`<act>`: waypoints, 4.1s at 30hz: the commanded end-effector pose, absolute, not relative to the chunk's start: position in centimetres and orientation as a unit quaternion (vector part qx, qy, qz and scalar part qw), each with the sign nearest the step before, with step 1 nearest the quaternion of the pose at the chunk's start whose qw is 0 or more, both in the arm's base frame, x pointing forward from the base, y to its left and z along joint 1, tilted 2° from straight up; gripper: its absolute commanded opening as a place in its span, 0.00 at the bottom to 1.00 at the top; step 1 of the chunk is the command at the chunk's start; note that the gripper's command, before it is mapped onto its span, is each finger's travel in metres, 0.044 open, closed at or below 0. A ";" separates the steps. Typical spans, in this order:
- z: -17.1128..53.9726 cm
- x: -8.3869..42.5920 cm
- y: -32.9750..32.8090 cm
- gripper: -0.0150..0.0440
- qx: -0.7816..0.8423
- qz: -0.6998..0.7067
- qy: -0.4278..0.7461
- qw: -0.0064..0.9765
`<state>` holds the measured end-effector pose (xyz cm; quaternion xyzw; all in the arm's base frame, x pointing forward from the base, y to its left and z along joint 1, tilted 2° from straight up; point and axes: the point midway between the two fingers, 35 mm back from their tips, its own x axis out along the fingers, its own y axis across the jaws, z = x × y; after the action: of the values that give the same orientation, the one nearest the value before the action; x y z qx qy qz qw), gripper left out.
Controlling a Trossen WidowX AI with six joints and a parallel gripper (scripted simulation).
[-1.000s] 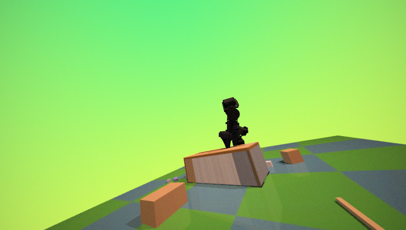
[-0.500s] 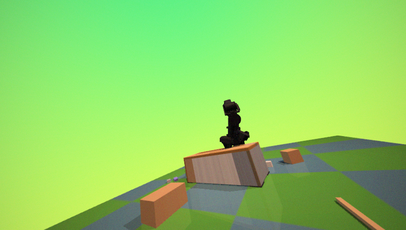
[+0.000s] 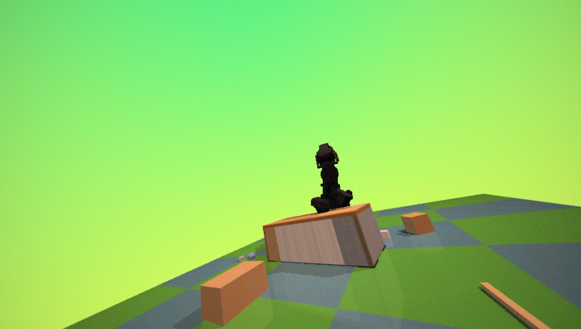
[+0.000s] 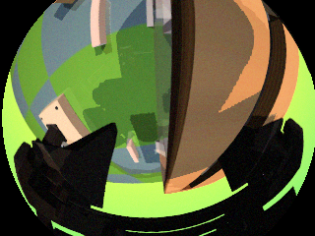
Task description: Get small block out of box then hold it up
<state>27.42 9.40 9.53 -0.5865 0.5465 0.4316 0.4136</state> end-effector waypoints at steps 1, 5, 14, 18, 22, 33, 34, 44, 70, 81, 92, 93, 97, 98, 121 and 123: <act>9.6 27.5 8.3 0.93 -0.588 0.429 0.545 0.415; 9.6 27.5 7.2 0.93 -0.589 0.429 0.545 0.415; 9.4 27.7 4.7 0.93 -0.589 0.429 0.546 0.414; 9.4 27.8 3.6 0.93 -0.589 0.428 0.546 0.414; 9.3 27.9 2.5 0.93 -0.590 0.428 0.546 0.414; 9.2 28.1 -0.5 0.93 -0.590 0.427 0.547 0.413; 9.2 28.1 -0.8 0.93 -0.590 0.427 0.547 0.413; 9.1 28.3 -3.6 0.93 -0.591 0.426 0.547 0.412; 15.1 28.4 -6.3 0.93 -0.589 0.424 0.549 0.415; 15.2 26.7 -9.0 0.74 -0.415 0.231 0.645 0.599; 15.3 25.8 -9.6 0.74 0.040 -0.128 0.642 0.755; 15.3 25.7 -9.7 0.74 0.084 -0.159 0.632 0.754; 15.4 25.5 -9.9 0.74 0.261 -0.274 0.576 0.725; 15.4 25.4 -9.9 0.74 0.304 -0.300 0.558 0.711; 16.2 24.4 -10.6 0.74 0.802 -0.539 0.157 0.205; 16.3 24.3 -10.7 0.74 0.819 -0.542 0.119 0.146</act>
<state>25.06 -10.51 15.47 -0.6512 -0.3448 0.4952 -0.4602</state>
